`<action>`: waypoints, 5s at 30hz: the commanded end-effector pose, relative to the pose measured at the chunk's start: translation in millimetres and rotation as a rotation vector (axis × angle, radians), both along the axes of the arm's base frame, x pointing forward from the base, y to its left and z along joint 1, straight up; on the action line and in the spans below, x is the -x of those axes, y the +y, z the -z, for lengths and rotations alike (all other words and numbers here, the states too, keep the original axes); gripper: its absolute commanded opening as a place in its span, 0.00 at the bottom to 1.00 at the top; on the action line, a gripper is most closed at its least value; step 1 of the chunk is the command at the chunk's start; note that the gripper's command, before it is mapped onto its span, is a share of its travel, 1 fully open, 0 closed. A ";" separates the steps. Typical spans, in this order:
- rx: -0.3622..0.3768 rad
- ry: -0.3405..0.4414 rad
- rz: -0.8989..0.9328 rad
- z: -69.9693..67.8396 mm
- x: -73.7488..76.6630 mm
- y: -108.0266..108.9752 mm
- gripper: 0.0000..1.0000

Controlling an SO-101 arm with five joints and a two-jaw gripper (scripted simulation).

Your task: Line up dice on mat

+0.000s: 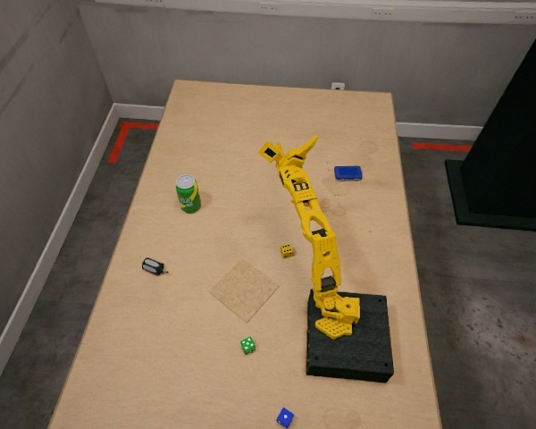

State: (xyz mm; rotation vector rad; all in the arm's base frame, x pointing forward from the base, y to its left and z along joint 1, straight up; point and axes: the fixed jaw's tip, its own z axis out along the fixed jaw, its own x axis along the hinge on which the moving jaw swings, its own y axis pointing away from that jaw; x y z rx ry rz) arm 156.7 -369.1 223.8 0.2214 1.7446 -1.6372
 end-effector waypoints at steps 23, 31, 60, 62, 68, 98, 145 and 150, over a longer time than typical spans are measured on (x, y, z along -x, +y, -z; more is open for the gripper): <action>-0.007 -0.008 -0.002 0.0 0.1 1.3 0.99; -0.122 -0.052 -0.012 23.0 -1.7 7.1 0.94; -1.071 -0.381 0.228 206.7 34.1 147.6 0.50; -1.131 -0.399 0.269 217.1 40.4 162.9 0.47; -1.228 -0.428 0.344 233.2 52.0 189.3 0.42; -1.348 -0.451 0.458 249.3 58.8 205.6 0.35; -1.377 -0.423 0.480 253.6 44.4 177.8 0.35; -1.377 -0.423 0.480 253.6 44.4 177.8 0.35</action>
